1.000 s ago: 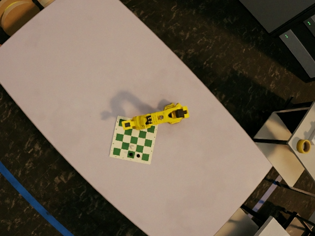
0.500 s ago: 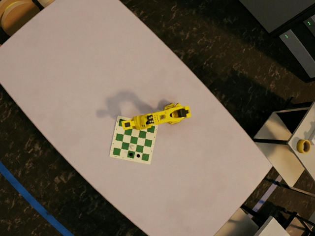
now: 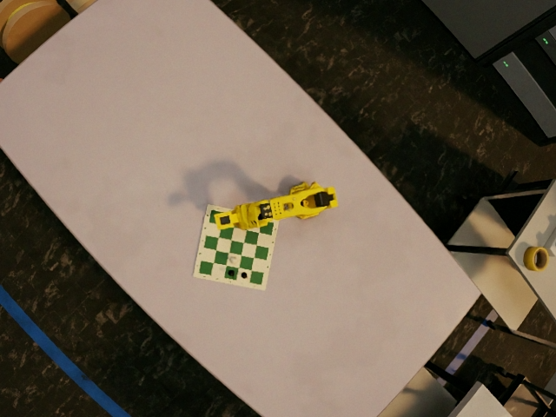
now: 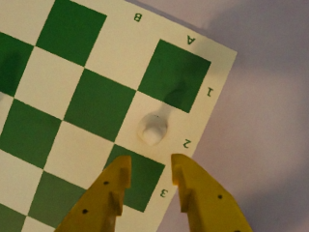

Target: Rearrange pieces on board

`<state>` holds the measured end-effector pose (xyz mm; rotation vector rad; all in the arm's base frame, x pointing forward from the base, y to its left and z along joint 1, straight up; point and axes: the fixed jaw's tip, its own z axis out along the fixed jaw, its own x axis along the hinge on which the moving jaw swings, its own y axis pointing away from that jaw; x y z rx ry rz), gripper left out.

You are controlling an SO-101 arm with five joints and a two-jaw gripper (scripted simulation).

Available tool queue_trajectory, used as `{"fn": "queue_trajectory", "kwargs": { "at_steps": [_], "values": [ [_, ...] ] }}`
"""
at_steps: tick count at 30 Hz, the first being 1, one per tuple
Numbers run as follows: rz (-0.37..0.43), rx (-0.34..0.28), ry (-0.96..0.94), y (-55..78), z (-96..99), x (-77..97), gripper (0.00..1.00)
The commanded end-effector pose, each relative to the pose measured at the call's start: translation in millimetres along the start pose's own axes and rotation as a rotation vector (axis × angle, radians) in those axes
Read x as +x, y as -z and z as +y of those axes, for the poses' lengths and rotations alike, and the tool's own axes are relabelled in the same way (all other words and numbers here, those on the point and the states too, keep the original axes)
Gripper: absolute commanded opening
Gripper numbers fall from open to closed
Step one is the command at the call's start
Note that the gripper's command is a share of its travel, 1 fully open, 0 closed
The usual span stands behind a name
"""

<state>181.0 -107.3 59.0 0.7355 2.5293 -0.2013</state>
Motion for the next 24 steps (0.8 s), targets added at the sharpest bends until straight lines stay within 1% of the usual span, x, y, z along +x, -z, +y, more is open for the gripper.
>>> {"fn": "queue_trajectory", "kwargs": {
  "at_steps": [1, 6, 9, 12, 14, 19, 24],
  "values": [
    [-0.024, -0.003, -0.002, 3.9, 0.9, -5.2, 0.09],
    [-0.021, -0.011, 0.013, 4.4, 4.5, -5.3, 0.10],
    [-0.015, -0.029, 0.044, 5.5, 11.9, -5.3, 0.11],
    [-0.004, -0.058, 0.098, 7.6, 24.4, -4.7, 0.12],
    [-0.004, -0.058, 0.098, 7.6, 24.4, -4.7, 0.12],
    [0.025, -0.132, 0.237, 15.2, 56.3, -0.1, 0.15],
    [0.062, -0.227, 0.432, 29.6, 96.8, 13.1, 0.20]
  ]
}}
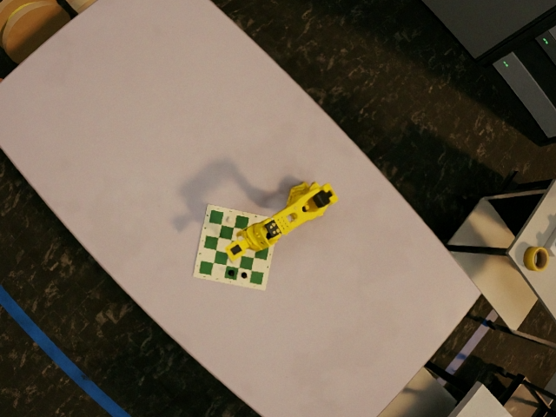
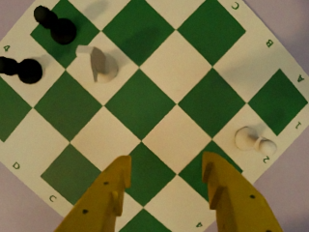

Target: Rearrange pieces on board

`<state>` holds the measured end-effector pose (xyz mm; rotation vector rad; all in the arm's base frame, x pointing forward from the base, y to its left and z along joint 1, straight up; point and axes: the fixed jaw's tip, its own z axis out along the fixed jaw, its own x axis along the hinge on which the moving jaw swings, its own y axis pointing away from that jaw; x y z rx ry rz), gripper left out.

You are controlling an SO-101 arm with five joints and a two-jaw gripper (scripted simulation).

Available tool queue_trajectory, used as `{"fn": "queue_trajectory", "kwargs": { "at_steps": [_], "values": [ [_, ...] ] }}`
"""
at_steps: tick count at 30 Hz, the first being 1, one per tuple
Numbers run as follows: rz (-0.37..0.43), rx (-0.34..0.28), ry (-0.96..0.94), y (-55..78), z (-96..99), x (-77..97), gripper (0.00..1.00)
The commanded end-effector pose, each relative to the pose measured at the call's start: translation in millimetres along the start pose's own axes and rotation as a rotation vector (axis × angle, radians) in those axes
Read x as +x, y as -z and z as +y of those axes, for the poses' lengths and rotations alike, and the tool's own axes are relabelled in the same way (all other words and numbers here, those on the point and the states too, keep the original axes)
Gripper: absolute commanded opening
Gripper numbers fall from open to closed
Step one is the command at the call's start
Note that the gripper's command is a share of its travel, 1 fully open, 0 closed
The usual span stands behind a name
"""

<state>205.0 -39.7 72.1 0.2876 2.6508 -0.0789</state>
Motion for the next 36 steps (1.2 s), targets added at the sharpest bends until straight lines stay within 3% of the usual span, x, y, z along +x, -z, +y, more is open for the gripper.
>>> {"fn": "queue_trajectory", "kwargs": {
  "at_steps": [1, 5, 7, 13, 18, 22, 36],
  "values": [
    [0.028, -0.083, 0.167, 7.5, 38.4, -1.2, 0.21],
    [0.063, -0.164, 0.349, 18.9, 76.8, 8.4, 0.25],
    [0.063, -0.164, 0.349, 18.9, 76.8, 8.4, 0.25],
    [0.110, -0.271, 0.618, 41.5, 125.1, 33.9, 0.31],
    [0.139, -0.336, 0.804, 60.1, 150.9, 57.5, 0.36],
    [0.154, -0.369, 0.910, 71.5, 162.6, 72.4, 0.38],
    [0.165, -0.396, 0.997, 81.2, 170.5, 85.5, 0.40]
  ]
}}
